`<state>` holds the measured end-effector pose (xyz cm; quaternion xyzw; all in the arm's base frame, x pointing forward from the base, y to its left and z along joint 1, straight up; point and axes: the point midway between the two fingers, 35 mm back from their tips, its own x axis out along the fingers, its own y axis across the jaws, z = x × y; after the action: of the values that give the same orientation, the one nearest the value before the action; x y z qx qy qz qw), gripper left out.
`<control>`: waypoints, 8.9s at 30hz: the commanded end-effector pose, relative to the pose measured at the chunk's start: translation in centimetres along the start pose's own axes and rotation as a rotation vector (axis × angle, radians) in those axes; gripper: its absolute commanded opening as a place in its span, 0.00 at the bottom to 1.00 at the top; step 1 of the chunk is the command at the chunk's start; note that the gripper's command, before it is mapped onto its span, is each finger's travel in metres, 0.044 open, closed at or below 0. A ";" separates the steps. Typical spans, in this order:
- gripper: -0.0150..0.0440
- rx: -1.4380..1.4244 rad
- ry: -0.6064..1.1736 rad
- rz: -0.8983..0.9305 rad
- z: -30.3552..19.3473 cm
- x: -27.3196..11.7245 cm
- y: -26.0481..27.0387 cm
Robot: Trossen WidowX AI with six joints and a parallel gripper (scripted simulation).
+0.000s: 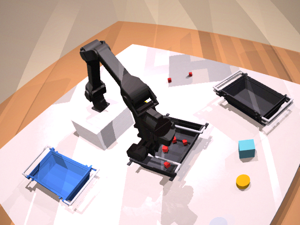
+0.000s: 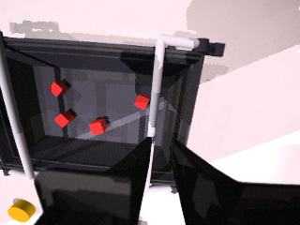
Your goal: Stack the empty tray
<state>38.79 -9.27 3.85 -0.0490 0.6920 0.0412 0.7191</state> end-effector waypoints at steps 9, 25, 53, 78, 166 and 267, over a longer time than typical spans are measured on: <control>0.40 0.000 0.004 0.002 -0.1 0.2 0.0; 0.25 0.000 0.004 0.002 -0.1 0.2 0.0; 0.25 0.000 0.004 0.002 0.0 0.2 0.0; 0.25 0.000 0.004 0.002 0.0 0.2 0.0; 1.00 3.119 -0.023 -0.057 -34.4 5.6 -14.4; 0.25 3.119 -0.026 -0.057 -33.9 -2.9 -15.7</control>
<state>6.66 -27.55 3.76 0.7035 0.0560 -0.7067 0.0500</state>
